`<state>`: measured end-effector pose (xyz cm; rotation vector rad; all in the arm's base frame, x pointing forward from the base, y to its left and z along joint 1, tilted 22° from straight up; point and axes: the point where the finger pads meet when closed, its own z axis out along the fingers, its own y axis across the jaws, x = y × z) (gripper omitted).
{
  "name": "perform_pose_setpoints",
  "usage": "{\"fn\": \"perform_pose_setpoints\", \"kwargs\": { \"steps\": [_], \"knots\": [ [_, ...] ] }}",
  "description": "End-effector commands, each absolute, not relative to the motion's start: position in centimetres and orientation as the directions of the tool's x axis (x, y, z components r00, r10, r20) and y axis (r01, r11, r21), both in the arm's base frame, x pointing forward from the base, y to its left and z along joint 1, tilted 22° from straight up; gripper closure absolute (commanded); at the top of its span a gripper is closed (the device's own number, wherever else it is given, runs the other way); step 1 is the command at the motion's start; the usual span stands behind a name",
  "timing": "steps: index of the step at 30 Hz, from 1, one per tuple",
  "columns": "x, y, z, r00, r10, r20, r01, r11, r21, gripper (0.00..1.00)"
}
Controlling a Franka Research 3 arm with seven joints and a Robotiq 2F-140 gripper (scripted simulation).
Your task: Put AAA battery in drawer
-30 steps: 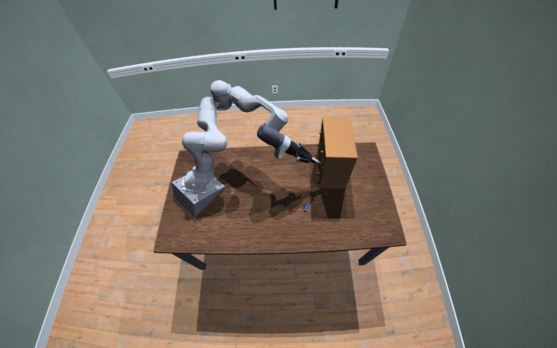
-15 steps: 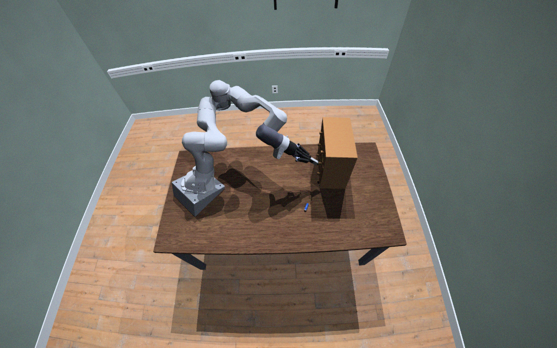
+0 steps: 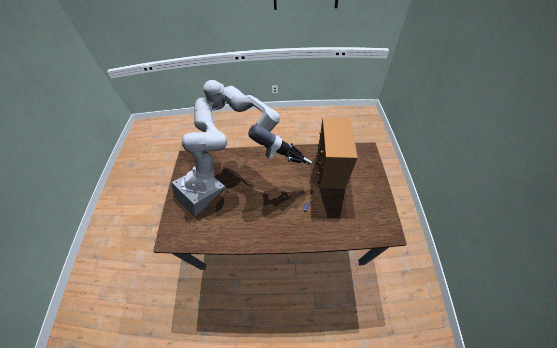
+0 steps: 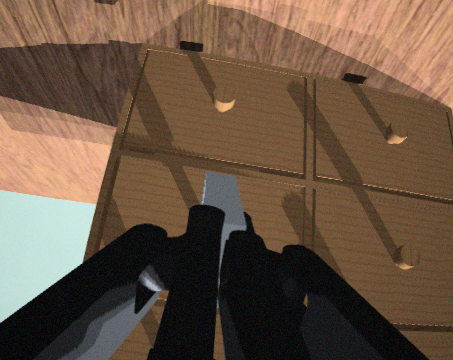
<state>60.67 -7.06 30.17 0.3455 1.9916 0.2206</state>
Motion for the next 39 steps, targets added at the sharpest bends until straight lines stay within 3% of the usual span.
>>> {"fn": "perform_pose_setpoints", "kwargs": {
  "steps": [1, 13, 39],
  "knots": [
    [60.4, -7.1, 30.3, -0.401, 0.336, -0.852, 0.14, 0.942, 0.305, 0.9],
    [55.5, -6.5, 31.0, -0.401, 0.336, -0.852, 0.14, 0.942, 0.305, 0.9],
    [53.0, -6.6, 32.3, -0.539, 0.331, -0.775, 0.14, 0.942, 0.305, 0.9]
  ]
}}
